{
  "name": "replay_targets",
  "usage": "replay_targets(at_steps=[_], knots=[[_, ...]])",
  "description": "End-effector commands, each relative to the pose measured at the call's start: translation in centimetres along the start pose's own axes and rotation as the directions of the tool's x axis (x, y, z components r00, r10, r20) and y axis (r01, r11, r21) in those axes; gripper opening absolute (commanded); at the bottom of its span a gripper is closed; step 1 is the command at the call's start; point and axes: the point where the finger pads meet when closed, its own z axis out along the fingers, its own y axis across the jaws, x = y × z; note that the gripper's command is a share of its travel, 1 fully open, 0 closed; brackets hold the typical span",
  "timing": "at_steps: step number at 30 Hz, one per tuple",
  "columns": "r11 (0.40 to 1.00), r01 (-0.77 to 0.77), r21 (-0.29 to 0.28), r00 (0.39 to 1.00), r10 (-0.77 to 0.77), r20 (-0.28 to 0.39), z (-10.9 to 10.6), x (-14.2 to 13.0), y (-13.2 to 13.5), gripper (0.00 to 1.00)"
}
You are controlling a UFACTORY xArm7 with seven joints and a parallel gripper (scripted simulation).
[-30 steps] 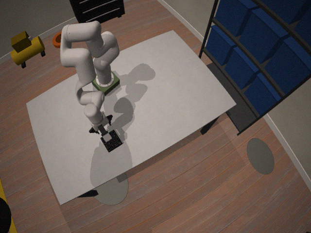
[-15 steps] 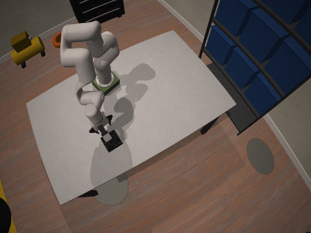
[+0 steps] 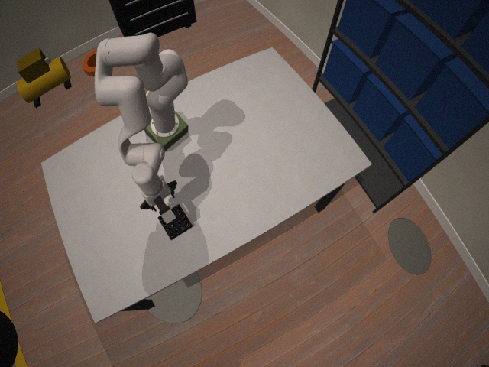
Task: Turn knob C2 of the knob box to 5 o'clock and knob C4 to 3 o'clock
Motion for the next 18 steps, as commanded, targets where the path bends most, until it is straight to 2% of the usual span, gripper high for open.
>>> replay_targets(at_steps=[1, 10, 18], knots=[[1.0, 0.0, -0.001, 1.0, 0.0, -0.002, -0.1, 0.1, 0.1, 1.0], [0.999, 0.048, 0.0, 0.999, -0.048, -0.004, -0.2, 0.3, 0.0, 1.0], [0.946, 0.325, 0.002, 0.946, -0.325, -0.014, -0.7, 1.3, -0.2, 1.0]])
